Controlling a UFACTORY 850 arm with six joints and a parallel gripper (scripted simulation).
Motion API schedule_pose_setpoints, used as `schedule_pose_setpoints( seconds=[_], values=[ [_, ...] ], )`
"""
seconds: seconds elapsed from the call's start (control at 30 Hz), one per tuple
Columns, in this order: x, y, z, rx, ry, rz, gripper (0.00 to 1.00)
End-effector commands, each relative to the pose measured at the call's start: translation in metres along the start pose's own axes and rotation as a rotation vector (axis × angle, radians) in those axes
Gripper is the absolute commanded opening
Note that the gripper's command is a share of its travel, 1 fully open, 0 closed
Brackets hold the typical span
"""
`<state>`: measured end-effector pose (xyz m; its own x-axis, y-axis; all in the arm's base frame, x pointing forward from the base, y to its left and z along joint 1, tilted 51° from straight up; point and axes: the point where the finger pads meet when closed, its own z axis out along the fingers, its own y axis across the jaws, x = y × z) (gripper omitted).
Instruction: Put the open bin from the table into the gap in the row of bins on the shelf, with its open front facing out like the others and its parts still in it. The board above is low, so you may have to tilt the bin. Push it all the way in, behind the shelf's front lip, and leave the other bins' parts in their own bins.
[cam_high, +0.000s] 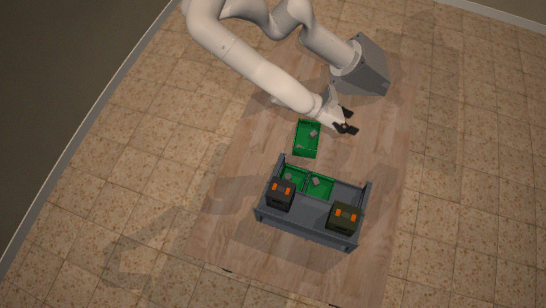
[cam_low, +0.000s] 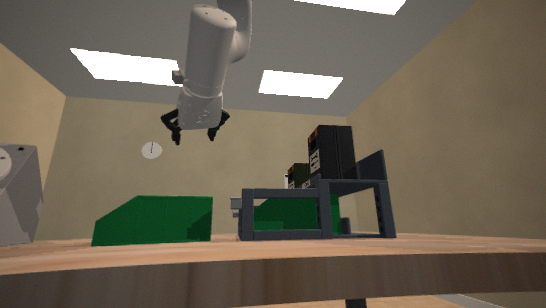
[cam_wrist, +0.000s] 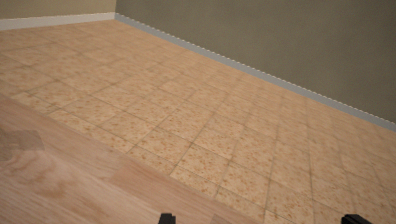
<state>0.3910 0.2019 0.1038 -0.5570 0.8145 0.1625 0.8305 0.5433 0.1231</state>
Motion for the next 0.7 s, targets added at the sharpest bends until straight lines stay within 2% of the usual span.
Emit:
schedule_pose_setpoints(
  seconds=[0.0, 0.1, 0.5, 0.53, 0.67],
  values=[
    [0.012, 0.019, 0.001, 0.012, -0.078, -0.066, 1.0],
    [0.029, 0.047, 0.004, 0.037, -0.197, -0.163, 1.0],
    [0.029, 0.047, 0.004, 0.037, -0.197, -0.163, 1.0],
    [0.033, 0.054, 0.005, -0.039, -0.16, -0.206, 1.0],
    [0.049, 0.081, 0.007, -0.001, -0.32, -0.333, 1.0]
  ],
)
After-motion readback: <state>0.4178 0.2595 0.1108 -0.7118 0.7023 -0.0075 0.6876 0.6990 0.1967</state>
